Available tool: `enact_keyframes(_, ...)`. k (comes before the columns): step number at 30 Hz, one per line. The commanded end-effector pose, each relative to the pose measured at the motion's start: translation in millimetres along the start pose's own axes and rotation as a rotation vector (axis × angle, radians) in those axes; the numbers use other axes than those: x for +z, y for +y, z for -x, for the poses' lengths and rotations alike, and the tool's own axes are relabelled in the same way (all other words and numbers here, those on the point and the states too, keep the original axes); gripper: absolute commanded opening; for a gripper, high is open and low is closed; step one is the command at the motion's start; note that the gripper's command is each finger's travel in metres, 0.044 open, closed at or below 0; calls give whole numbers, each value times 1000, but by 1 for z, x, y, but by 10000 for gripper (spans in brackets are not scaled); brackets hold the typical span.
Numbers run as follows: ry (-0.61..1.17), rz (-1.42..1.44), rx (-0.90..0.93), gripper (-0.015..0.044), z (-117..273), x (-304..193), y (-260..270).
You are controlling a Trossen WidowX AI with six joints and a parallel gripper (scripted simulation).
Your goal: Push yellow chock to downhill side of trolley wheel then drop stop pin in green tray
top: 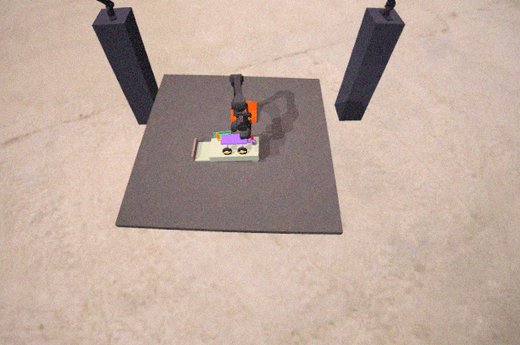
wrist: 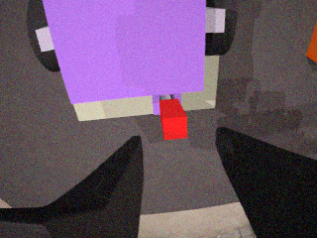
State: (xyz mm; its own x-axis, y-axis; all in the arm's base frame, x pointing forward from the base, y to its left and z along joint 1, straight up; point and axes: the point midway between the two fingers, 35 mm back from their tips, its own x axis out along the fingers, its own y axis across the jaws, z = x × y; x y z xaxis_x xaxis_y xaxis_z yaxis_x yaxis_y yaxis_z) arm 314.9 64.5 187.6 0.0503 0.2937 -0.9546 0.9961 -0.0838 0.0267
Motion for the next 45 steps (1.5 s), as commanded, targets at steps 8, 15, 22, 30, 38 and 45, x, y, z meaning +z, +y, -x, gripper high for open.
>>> enact_keyframes(8, 5, -1, 1, 190, -16, -2, 0)
enact_keyframes(15, 5, -1, 1, 190, -20, -1, 0)
enact_keyframes(22, 5, -1, 1, 190, -31, -1, 0)
enact_keyframes(30, 5, -1, 1, 190, -43, -1, 0)
enact_keyframes(38, 6, -1, 1, 190, -54, -2, 0)
enact_keyframes(45, 4, 3, -1, 111, -53, -1, 0)
